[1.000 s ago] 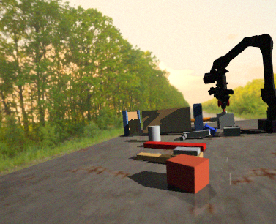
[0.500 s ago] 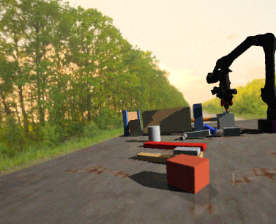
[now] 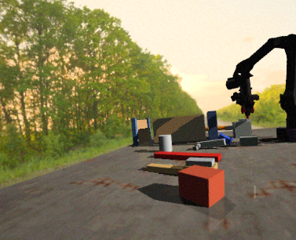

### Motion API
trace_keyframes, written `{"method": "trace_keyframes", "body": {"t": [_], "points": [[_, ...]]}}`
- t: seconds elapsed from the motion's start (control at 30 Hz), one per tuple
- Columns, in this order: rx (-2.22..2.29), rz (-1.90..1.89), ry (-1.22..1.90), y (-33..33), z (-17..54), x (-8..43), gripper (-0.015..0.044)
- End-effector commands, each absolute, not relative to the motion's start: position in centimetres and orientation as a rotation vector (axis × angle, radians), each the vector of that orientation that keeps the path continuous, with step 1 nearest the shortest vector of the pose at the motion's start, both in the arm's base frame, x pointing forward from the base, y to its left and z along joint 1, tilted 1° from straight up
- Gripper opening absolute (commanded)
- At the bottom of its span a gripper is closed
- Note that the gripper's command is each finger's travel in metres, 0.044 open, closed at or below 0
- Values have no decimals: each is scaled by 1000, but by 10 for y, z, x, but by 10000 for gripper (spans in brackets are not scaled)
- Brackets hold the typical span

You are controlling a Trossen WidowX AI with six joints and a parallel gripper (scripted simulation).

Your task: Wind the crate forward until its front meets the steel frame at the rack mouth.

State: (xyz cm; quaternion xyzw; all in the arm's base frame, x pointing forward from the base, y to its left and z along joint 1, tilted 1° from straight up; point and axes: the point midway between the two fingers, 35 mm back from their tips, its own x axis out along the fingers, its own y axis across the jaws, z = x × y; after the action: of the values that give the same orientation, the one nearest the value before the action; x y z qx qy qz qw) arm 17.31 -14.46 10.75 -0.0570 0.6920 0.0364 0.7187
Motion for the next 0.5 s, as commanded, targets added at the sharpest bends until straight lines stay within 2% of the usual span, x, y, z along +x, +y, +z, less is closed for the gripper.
{"method": "trace_keyframes", "body": {"t": [0.0,0.47], "points": [[-122,67,1563,-148,105,159,0],[-123,66,1564,-156,105,141,0]]}}
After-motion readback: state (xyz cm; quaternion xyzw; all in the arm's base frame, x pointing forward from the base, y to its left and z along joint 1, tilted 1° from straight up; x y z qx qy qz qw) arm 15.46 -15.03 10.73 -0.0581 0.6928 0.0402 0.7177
